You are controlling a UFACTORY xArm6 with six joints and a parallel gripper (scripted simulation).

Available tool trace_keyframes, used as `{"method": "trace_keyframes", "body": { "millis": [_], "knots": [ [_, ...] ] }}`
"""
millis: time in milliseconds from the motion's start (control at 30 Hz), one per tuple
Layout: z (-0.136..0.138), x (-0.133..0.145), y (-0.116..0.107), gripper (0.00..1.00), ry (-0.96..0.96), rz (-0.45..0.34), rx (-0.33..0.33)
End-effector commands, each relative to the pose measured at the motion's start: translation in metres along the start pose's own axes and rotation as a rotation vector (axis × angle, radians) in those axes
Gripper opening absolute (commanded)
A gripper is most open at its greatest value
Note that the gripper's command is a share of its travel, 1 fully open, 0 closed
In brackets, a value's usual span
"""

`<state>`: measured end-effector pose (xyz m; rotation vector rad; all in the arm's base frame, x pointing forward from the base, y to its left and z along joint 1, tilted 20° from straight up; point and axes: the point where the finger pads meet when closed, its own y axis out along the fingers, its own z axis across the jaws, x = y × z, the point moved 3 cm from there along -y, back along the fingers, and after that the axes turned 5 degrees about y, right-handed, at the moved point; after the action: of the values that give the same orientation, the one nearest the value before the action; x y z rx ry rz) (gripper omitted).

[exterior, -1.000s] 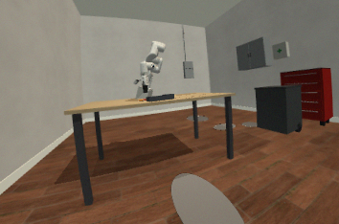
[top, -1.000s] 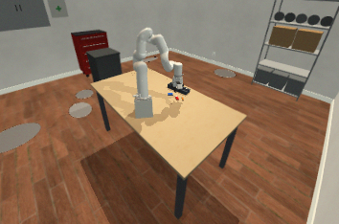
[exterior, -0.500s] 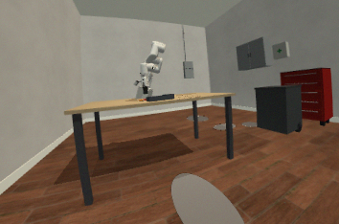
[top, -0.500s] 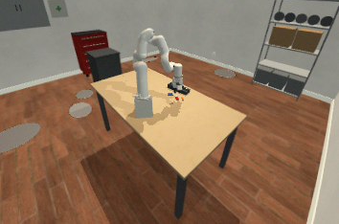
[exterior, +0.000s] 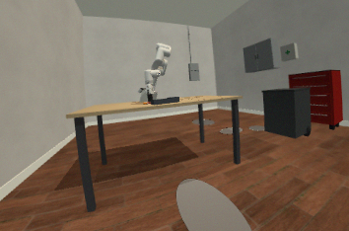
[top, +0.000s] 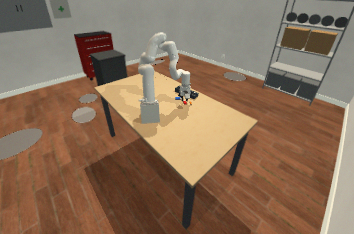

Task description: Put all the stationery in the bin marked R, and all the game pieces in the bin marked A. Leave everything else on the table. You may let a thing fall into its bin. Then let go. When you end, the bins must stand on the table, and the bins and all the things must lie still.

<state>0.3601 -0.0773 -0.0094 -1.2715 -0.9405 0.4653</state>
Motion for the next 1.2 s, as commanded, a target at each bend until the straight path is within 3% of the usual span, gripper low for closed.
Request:
{"method": "trace_keyframes", "body": {
  "millis": [0, 867, 900, 1167],
  "knots": [
    [-0.002, 0.001, 0.003, 0.38, -0.002, -0.006, -0.008],
    [-0.001, 0.000, 0.015, 0.38, -0.002, -0.006, -0.008],
    [-0.001, 0.000, 0.015, 0.00, -0.002, -0.006, -0.008],
    [-0.001, 0.000, 0.015, 0.00, -0.002, -0.006, -0.008]
  ]
}}
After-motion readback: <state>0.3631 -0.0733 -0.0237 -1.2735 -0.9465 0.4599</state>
